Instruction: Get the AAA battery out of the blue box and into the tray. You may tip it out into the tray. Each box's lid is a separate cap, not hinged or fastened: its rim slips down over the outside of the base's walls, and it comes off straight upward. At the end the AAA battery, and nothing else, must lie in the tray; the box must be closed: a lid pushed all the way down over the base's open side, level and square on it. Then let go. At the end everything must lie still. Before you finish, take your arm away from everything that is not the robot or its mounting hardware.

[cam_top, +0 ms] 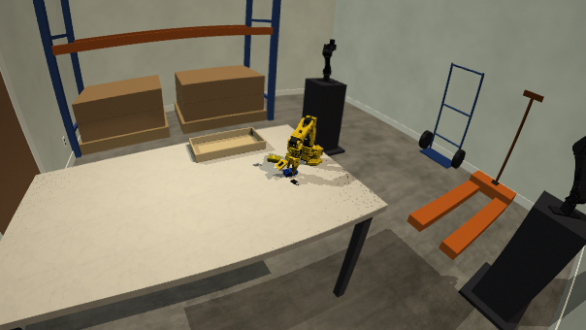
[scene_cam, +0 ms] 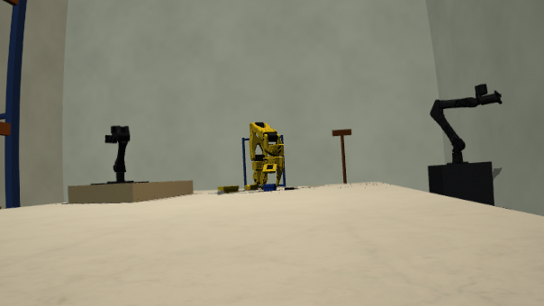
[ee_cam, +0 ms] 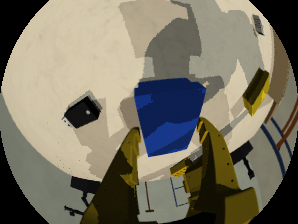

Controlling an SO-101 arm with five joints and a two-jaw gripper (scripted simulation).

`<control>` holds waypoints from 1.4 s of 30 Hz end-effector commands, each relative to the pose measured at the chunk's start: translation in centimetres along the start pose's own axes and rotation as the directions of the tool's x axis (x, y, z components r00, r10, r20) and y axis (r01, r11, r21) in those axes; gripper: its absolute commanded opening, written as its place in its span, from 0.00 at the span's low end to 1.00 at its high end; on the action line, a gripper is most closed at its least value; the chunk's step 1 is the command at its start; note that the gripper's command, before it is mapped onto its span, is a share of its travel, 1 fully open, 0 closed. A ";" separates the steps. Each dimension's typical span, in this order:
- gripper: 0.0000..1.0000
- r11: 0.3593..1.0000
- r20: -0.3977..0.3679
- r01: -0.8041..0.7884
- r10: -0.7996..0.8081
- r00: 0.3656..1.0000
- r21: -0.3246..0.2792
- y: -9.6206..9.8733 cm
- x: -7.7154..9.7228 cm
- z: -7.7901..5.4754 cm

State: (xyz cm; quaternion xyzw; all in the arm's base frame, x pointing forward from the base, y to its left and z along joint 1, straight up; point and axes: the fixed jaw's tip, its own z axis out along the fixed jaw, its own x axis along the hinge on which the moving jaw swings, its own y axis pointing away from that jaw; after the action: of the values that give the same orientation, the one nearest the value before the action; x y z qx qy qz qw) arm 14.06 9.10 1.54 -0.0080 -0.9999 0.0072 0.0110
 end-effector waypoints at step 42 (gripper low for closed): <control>0.21 1.000 0.022 -0.002 0.002 1.000 -0.015 0.4 -0.3 -0.5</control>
State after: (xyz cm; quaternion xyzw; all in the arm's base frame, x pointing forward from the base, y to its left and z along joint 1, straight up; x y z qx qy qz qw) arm 14.05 9.09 1.54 -0.0081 -0.9999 0.0075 0.0111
